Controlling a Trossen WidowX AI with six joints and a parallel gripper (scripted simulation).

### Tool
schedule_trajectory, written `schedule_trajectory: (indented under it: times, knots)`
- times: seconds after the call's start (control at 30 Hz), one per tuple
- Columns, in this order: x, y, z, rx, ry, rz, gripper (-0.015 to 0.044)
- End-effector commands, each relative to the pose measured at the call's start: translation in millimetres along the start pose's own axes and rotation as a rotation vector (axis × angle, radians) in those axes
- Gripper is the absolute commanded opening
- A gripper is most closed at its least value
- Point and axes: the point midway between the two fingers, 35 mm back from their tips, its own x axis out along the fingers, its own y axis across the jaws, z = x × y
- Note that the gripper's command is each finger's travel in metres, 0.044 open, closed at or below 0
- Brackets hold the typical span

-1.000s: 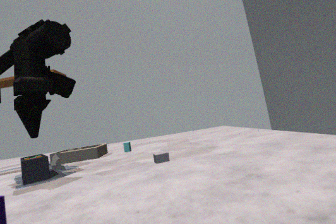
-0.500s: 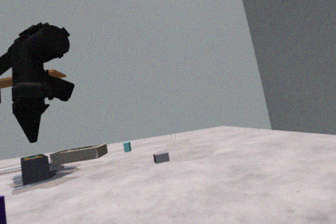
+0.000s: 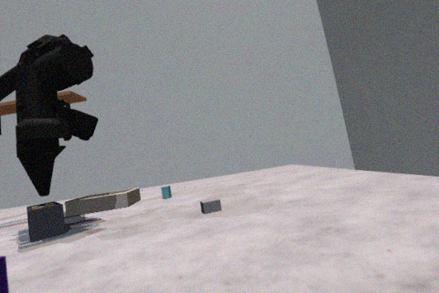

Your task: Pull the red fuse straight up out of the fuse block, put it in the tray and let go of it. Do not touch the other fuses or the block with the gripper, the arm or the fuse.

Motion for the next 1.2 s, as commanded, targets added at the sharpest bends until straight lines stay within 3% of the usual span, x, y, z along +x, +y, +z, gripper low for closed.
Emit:
schedule_trajectory:
  times: [0.0,1.17]
  knots:
    - [7,2,-2,0.012,0.001,0.011,0.0065]
    - [21,2,-3,0.012,0.000,0.012,0.0065]
